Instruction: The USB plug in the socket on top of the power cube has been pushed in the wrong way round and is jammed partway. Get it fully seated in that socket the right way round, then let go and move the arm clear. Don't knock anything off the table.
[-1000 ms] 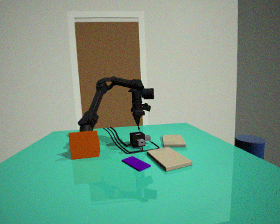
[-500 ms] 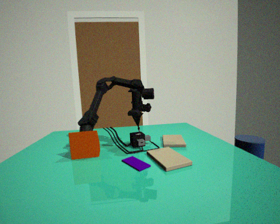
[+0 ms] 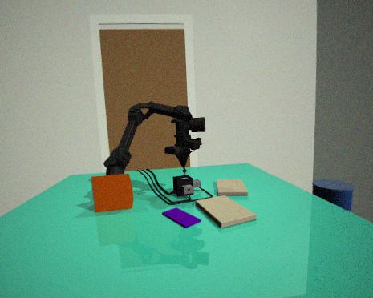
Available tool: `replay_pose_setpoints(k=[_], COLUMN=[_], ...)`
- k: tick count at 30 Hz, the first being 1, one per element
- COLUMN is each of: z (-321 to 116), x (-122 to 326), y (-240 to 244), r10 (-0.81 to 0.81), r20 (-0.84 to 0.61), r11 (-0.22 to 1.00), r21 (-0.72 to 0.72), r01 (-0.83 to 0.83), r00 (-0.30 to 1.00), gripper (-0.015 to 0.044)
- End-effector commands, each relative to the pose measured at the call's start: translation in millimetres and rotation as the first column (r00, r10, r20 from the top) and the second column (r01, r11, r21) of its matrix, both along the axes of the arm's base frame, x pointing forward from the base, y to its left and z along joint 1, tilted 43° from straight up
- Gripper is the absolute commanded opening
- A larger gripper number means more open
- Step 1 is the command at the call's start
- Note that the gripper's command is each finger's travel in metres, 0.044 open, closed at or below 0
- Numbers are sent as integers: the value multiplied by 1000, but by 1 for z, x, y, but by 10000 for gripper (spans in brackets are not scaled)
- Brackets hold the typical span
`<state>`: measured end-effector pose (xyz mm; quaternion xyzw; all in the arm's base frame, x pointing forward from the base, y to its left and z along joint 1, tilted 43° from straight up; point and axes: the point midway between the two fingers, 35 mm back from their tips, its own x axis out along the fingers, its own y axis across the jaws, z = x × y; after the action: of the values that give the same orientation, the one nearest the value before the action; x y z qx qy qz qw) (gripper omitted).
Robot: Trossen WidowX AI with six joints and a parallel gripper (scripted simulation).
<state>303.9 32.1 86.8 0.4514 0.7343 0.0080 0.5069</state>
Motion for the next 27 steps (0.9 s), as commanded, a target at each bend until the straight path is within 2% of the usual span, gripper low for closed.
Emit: replay_pose_setpoints(k=[1,19,27], z=[0,0,0], x=[0,0,0], y=[0,0,0], r10=[-82,-412,-423], r20=[-73,-356,-365], r11=[997,911,905], r21=[-13,-124,-130], r01=[82,394,405], r00=[994,839,829], gripper=[0,0,0])
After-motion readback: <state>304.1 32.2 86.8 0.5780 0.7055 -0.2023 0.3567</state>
